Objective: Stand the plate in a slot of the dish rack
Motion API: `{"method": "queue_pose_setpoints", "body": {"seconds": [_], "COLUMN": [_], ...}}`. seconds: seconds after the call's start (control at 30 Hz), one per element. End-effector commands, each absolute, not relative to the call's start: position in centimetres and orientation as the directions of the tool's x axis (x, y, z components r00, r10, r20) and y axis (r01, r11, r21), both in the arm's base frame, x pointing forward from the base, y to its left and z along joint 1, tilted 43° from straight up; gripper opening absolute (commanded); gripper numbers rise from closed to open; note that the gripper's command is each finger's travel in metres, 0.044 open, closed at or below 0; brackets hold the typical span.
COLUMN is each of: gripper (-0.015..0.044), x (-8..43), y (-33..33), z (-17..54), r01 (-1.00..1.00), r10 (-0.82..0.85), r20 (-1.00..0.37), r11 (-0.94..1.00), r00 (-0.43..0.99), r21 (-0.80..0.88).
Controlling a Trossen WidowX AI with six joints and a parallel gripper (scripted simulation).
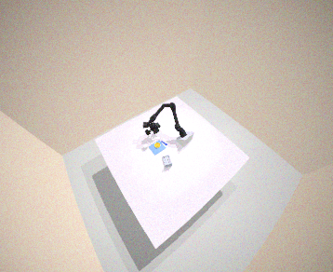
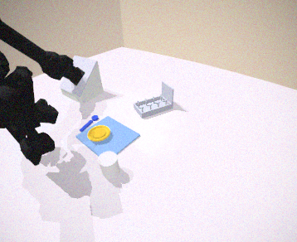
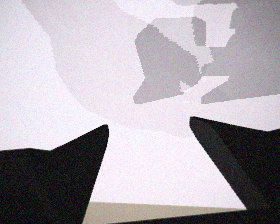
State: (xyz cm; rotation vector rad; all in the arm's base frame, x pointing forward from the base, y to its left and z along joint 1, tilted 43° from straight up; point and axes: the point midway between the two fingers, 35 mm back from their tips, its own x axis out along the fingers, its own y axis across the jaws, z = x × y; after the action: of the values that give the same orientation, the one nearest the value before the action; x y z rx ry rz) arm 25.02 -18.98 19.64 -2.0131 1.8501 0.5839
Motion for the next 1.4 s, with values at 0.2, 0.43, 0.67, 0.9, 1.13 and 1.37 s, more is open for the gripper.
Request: {"method": "queue_pose_setpoints", "body": {"seconds": [0.2,0.43,0.67,0.9,1.13,1.37], "gripper": [0.04,0.04,0.04,0.04,0.04,0.04], "x": [26.1,27.2,28.1,28.8,29.2,29.3], "y": [-17.4,-15.2,-12.9,-10.6,-8.2,-5.9], "z": [18.5,17.1,15.8,14.5,13.2,12.1], "r01": [-0.989,-0.935,-0.834,-0.689,-0.508,-0.3], "r10": [-0.832,-0.802,-0.771,-0.741,-0.712,-0.687], "r20": [-0.547,-0.585,-0.62,-0.653,-0.682,-0.708], "r11": [-0.016,0.104,0.243,0.39,0.532,0.649], "r00": [0.094,0.123,0.144,0.159,0.165,0.164], "r21": [-0.146,-0.339,-0.496,-0.611,-0.678,-0.699]}}
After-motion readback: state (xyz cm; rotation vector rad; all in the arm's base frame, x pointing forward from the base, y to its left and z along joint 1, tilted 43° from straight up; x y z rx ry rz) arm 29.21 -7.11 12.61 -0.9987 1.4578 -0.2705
